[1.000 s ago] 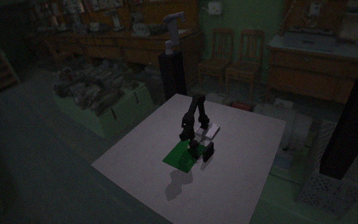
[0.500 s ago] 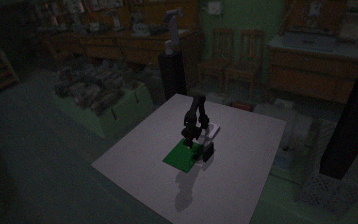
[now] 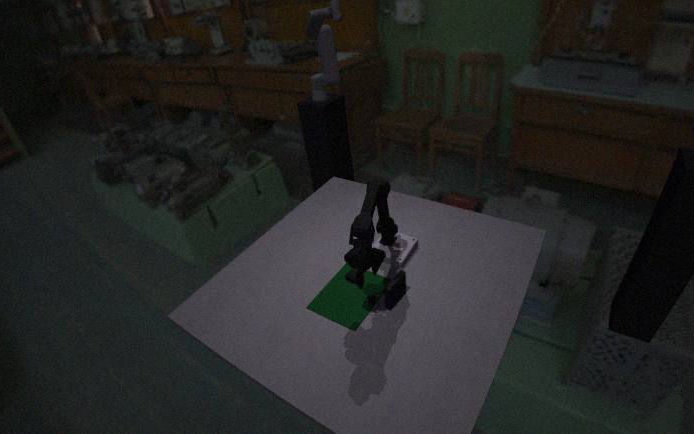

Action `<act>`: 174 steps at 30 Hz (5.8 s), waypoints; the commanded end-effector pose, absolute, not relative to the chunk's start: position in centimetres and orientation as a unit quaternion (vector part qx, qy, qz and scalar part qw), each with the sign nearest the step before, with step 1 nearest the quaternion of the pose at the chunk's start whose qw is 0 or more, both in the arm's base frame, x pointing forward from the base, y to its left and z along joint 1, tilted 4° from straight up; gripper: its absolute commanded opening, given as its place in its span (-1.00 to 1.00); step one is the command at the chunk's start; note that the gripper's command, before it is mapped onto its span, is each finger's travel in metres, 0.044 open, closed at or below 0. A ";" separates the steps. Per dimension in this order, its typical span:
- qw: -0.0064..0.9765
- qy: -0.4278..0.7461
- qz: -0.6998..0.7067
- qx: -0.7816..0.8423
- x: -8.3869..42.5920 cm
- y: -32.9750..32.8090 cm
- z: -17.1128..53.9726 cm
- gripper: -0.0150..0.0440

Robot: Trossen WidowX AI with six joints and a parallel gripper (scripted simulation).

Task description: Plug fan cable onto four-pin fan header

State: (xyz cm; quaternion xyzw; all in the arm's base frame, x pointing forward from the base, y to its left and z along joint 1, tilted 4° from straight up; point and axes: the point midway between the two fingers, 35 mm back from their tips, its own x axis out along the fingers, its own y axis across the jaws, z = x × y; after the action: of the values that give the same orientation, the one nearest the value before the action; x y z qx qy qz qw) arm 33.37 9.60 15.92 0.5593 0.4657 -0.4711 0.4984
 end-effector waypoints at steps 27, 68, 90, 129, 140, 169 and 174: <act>0.494 0.467 -0.484 0.552 33.6 9.7 6.0 1.00; 0.494 0.470 -0.480 0.552 33.9 9.9 4.1 -0.49; 0.387 0.372 -0.561 0.630 31.5 5.7 8.8 -0.49; 0.084 0.096 -0.668 0.733 25.0 -1.6 7.5 -0.49; 0.082 0.094 -0.668 0.733 24.6 -1.7 7.7 -0.49; 0.082 0.094 -0.668 0.733 24.8 -1.6 5.5 -0.49; 0.082 0.094 -0.668 0.733 24.9 -1.6 5.5 -0.49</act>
State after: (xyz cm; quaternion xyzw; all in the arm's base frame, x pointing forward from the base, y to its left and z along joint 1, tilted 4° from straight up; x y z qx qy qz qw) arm 24.70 -1.67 5.42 0.7316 0.0943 -0.6697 0.0859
